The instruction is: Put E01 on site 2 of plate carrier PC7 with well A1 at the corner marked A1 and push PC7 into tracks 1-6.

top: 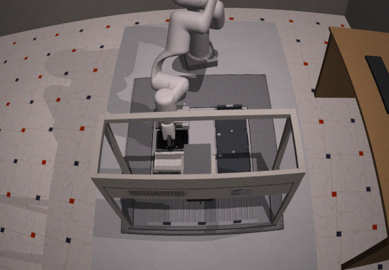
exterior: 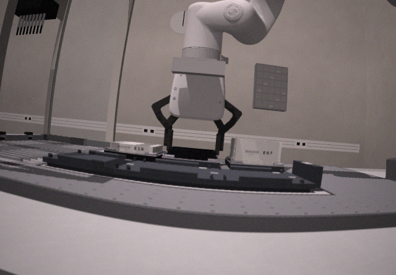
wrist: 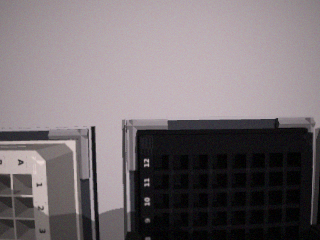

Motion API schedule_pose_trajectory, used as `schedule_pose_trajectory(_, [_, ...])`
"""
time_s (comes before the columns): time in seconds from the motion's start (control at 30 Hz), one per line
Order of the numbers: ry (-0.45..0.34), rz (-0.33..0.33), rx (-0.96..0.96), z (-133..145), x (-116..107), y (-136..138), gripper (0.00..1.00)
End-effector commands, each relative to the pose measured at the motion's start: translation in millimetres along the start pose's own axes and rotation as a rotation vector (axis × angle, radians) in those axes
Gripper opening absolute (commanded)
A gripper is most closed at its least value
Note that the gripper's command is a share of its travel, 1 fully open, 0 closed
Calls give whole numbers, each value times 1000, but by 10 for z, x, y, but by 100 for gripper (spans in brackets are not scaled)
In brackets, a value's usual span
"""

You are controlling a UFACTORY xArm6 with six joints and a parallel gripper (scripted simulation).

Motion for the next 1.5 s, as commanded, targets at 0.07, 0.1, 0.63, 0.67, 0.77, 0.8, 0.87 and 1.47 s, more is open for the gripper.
schedule_pose_trajectory(0.07, [-1,4,0,5,-16,15,0])
schedule_pose_trajectory(0.1, [-1,4,0,5,-16,15,0])
schedule_pose_trajectory(0.63, [-1,4,0,5,-30,16,0])
schedule_pose_trajectory(0.67, [-1,4,0,5,-36,16,0])
schedule_pose_trajectory(0.77, [-1,4,0,5,-43,16,0])
schedule_pose_trajectory(0.8, [-1,4,0,5,-49,16,0])
schedule_pose_trajectory(0.87, [-1,4,0,5,-62,16,0])
schedule_pose_trajectory(1.47, [-2,4,0,5,-169,16,0])
Point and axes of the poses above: the point where the finger pads meet when closed, its own x axis out along the fingers, its own y axis across the jaws, z = x × y, the point moved 2 cm from there along -x, back along the fingers, and after that the axes turned 3 degrees about -x, right-handed, at the moved point
